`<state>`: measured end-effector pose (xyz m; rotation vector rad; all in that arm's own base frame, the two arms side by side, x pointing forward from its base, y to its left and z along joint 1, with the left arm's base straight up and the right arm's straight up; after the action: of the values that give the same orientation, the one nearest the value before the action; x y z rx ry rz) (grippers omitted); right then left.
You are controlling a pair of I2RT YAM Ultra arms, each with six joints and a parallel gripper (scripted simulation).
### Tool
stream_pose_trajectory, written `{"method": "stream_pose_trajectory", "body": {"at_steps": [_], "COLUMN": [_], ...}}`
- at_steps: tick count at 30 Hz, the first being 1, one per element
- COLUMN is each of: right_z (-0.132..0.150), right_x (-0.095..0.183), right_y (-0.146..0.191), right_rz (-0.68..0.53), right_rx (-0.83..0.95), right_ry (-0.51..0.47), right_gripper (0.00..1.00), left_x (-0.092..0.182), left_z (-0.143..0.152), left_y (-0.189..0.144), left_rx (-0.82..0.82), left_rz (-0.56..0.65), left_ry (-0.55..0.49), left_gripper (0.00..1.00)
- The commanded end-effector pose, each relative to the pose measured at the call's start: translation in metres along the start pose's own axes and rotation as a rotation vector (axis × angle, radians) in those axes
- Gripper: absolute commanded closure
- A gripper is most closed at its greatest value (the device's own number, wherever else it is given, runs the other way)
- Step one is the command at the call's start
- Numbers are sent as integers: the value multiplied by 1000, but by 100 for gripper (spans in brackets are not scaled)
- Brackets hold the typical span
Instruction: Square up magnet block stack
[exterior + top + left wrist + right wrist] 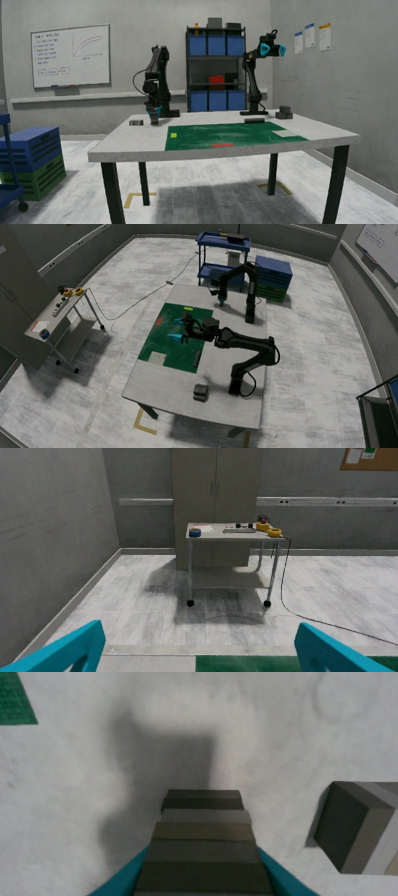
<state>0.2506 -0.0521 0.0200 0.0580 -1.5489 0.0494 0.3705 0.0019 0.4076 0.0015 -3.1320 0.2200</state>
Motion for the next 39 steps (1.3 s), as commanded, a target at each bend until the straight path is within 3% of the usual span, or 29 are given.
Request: {"method": "stream_pose_trajectory", "body": {"at_steps": [1,37,38,39], "right_z": [-3,-3,-3,-3], "right_x": [8,8,8,8], "right_y": [-6,-6,-6,-6], "right_rz": [13,13,13,13], "right_rx": [-18,-18,-18,-17], "right_ry": [-4,-4,-4,-4], "right_gripper": [53,56,23,23], "left_x": [9,9,9,9], "left_z": [-17,-17,-17,-17], "left_y": [-4,-4,-4,-4], "left_rx": [-8,-8,-8,-8], "left_rz": [5,5,5,5], "left_ry": [-27,-27,-27,-27], "left_gripper": [0,0,0,0]}}
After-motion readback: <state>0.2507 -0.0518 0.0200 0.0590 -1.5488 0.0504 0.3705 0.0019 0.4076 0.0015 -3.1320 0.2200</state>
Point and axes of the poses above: on each arm, the point where the finger pads meet when closed, its own x axis back along the fingers, its own y axis across the jaws, z = x × y, the point moved 1 cm from there along x, back along the fingers, and after that the axes turned 8 degrees about x, right-handed, at the moved point
